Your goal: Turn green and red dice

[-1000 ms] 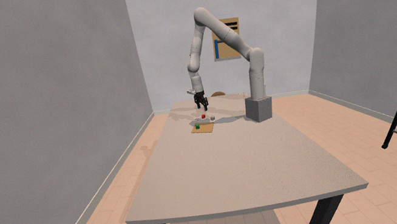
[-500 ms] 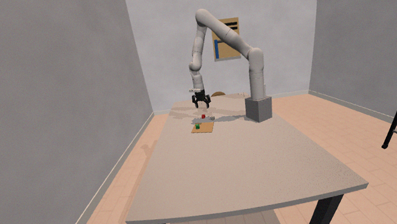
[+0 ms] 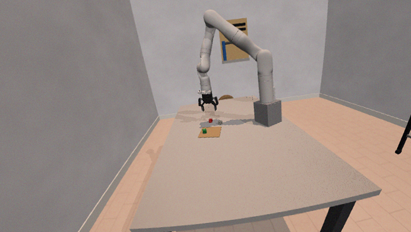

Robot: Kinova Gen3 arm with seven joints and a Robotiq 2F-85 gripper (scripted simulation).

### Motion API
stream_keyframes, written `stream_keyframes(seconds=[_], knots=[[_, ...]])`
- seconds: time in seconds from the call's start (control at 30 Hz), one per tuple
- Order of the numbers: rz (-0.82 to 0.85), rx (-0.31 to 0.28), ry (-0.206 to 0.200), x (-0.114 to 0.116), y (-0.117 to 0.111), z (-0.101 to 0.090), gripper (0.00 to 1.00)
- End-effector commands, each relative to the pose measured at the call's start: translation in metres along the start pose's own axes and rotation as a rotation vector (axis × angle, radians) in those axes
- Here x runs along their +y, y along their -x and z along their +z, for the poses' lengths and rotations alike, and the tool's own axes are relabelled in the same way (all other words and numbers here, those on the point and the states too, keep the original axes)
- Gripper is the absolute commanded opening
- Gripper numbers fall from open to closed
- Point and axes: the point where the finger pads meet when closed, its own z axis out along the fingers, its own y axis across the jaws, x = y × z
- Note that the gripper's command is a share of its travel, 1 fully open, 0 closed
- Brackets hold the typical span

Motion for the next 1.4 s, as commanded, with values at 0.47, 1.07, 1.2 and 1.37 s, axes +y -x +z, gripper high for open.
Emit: stream_keyframes(seconds=[0.47,1.07,1.2,1.37], knots=[[-0.055,0.003,0.009,0.002,0.0048,-0.0015,1.0],[-0.055,0.003,0.009,0.002,0.0048,-0.0015,0.41],[-0.055,0.003,0.009,0.002,0.0048,-0.0015,0.41],[-0.055,0.003,0.009,0.002,0.0048,-0.0015,0.41]])
